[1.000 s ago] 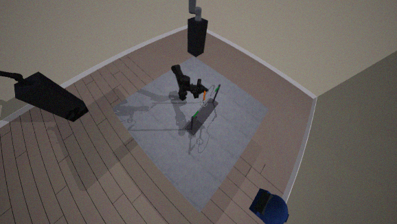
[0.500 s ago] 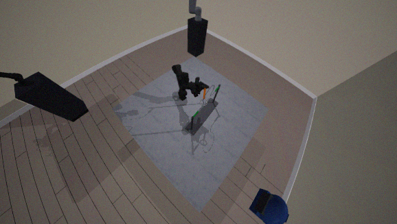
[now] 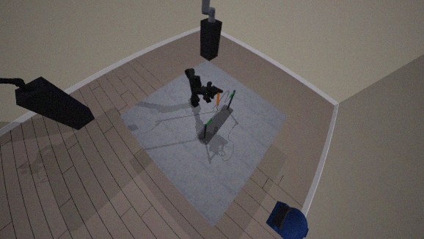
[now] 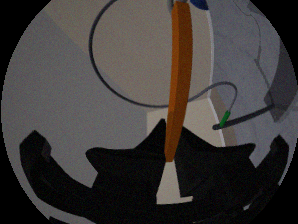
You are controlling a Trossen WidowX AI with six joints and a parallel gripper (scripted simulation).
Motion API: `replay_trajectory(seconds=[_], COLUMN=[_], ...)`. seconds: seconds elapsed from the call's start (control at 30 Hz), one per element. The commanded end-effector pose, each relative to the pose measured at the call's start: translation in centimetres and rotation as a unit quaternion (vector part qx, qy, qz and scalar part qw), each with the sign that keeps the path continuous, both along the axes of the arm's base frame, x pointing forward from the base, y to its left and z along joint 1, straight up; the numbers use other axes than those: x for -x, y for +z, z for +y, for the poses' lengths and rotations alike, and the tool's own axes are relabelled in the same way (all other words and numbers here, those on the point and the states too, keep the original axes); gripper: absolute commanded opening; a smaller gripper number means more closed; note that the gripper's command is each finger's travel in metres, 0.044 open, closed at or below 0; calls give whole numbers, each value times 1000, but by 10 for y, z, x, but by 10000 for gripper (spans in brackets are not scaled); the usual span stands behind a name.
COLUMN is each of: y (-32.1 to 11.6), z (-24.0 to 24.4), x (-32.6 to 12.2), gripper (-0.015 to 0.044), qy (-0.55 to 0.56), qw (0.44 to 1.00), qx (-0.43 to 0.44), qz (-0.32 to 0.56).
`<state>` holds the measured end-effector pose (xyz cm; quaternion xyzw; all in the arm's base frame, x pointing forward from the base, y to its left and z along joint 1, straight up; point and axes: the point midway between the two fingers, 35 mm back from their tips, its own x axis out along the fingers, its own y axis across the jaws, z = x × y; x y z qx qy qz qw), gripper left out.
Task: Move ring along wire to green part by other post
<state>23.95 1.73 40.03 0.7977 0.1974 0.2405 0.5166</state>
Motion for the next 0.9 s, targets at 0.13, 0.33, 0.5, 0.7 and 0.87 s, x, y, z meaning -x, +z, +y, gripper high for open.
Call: replay_trajectory(seconds=[0.13,0.33,0.5,0.7,0.87], y=[5,4,2,-1,-3], z=[-2,-2,-1,-1,0], x=[0,0,0,0,0], gripper=[-150,-150,-150,-150,-150], qy=[2,2,2,2,2], qw=[1000,999,996,992,987], qx=[22,51,84,125,160], qz=[-1,-3,-5,-9,-11])
